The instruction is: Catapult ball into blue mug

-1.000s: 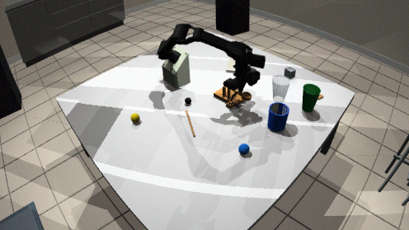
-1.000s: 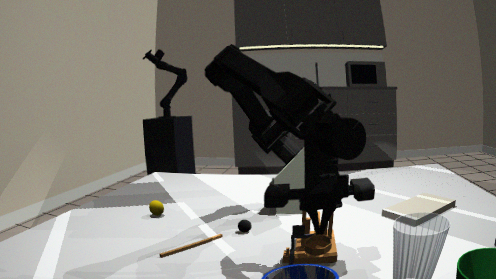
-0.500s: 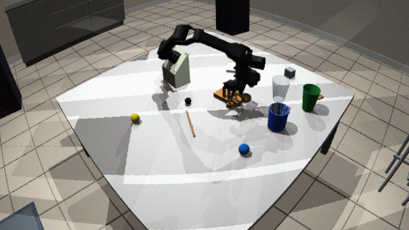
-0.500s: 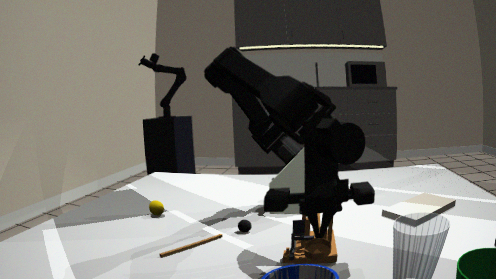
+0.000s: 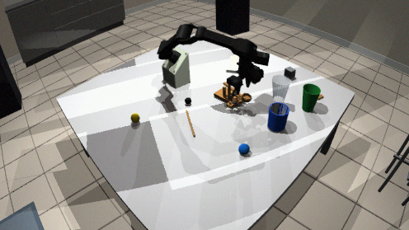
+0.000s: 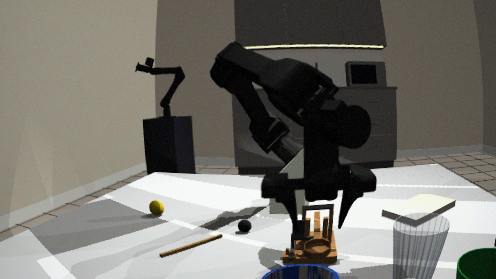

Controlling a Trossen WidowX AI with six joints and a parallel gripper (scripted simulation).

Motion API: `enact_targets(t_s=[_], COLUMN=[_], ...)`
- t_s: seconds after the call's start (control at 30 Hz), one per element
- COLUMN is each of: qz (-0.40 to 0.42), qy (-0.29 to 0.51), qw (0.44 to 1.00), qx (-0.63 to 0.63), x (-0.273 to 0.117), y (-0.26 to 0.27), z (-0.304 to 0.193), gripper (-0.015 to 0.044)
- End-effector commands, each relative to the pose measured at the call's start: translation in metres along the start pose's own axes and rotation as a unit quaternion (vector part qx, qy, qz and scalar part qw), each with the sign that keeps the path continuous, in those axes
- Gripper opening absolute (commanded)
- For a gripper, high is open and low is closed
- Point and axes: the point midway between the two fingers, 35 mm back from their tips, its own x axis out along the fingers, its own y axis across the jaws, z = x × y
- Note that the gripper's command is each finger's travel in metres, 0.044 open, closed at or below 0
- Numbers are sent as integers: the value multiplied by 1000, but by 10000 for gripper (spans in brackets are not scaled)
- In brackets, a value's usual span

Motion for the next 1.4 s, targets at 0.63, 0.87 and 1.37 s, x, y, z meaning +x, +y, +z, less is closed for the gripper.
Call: enact_targets(t_s=[0.63, 0.87, 1.37], qz=[5, 5, 4], qy=[-14, -13, -14], qw=[1000, 1000, 1000], qx=[5, 6, 6], x=[-52, -35, 14], y=[5, 3, 4], z=[-88, -108, -107], gripper=[440, 440, 440])
